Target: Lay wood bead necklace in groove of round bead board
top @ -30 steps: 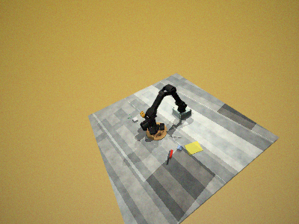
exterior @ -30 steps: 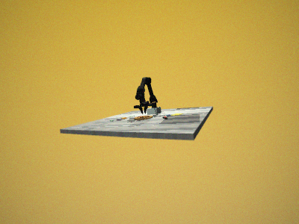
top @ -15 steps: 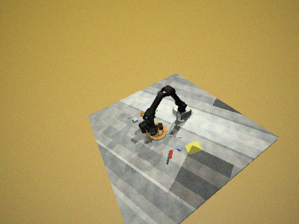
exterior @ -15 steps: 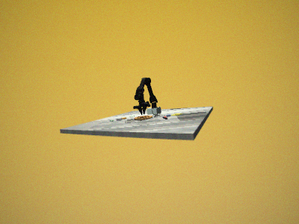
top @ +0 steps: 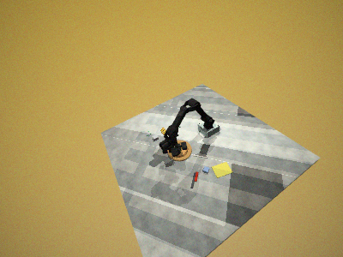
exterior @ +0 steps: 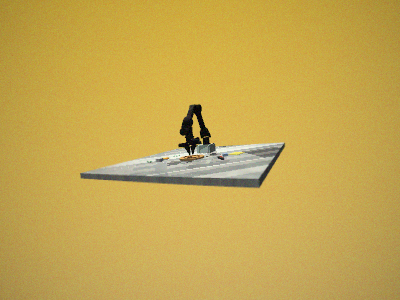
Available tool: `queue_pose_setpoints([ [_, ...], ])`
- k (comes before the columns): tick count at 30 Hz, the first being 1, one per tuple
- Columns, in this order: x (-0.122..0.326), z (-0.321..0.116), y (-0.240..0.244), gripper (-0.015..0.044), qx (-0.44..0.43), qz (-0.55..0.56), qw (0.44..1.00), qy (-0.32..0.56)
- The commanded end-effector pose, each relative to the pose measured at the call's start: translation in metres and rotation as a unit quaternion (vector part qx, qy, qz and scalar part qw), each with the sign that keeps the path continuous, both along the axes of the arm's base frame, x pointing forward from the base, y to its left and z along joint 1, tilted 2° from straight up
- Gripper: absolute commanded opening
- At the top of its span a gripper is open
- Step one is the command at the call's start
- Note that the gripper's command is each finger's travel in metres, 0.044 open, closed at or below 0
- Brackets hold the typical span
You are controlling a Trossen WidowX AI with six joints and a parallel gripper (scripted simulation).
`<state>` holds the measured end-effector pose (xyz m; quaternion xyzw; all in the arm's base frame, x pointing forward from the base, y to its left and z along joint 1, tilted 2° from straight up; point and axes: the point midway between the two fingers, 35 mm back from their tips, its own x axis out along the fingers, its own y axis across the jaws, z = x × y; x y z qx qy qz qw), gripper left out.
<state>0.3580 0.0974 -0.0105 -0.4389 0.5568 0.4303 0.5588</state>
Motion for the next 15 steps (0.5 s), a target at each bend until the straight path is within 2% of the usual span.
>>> queue_pose_setpoints([
  [1,-0.003,-0.010,-0.002,0.0120,-0.003,0.002,1.000,0.006],
  [14,-0.005,-0.020,-0.002,0.0120,-0.003,0.004,1.000,0.007],
  [15,-0.003,-0.018,-0.001,0.0094,-0.001,0.001,1.000,0.005],
])
